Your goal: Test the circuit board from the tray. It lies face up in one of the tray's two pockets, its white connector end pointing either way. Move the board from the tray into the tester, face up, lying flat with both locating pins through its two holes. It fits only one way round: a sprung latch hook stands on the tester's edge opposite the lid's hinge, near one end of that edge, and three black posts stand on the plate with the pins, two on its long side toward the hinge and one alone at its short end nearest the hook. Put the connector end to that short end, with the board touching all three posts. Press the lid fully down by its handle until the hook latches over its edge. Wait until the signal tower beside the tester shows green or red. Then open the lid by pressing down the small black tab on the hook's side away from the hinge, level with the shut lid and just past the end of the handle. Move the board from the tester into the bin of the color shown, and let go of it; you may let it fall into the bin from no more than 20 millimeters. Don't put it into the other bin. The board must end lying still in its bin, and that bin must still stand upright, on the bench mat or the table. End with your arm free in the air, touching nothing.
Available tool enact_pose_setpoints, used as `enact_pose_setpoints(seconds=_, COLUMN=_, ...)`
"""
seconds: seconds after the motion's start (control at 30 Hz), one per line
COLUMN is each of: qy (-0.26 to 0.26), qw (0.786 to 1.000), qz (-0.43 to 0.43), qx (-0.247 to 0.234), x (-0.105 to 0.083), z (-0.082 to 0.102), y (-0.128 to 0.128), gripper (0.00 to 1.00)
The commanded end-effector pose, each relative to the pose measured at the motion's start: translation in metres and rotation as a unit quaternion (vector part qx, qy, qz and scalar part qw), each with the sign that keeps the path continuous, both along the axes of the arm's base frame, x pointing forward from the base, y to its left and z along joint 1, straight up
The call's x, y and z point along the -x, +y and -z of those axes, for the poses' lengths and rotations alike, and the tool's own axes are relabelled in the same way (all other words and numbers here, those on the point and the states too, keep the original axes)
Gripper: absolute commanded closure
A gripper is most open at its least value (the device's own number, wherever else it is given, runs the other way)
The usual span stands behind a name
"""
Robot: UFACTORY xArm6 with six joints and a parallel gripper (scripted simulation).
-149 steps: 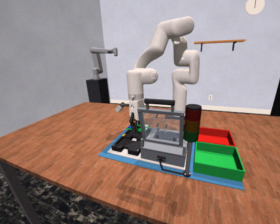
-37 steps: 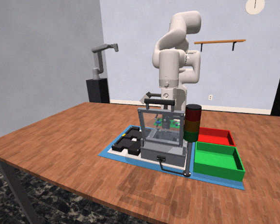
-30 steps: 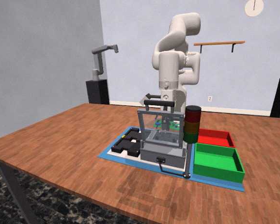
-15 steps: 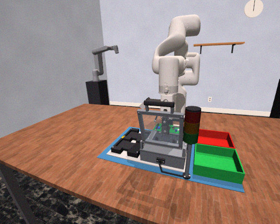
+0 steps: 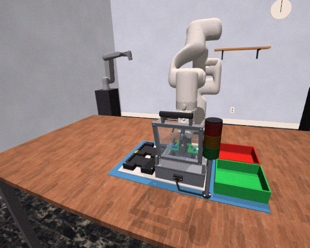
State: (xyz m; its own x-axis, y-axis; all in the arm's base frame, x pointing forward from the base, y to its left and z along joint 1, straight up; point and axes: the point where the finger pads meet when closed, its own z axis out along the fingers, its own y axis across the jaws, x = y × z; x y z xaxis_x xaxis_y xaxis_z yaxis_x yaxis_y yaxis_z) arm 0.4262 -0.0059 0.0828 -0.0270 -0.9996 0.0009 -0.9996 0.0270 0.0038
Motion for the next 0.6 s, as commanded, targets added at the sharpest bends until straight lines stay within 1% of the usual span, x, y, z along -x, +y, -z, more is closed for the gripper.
enact_pose_setpoints(seconds=0.0, qy=-0.002, qw=1.0, qz=0.0, qx=0.0, x=-0.0014, z=0.003, y=0.0001, gripper=0.21)
enact_pose_setpoints(seconds=0.57, qy=-0.002, qw=1.0, qz=0.0, qx=0.0, x=-0.0014, z=0.0057, y=0.0001, gripper=0.21)
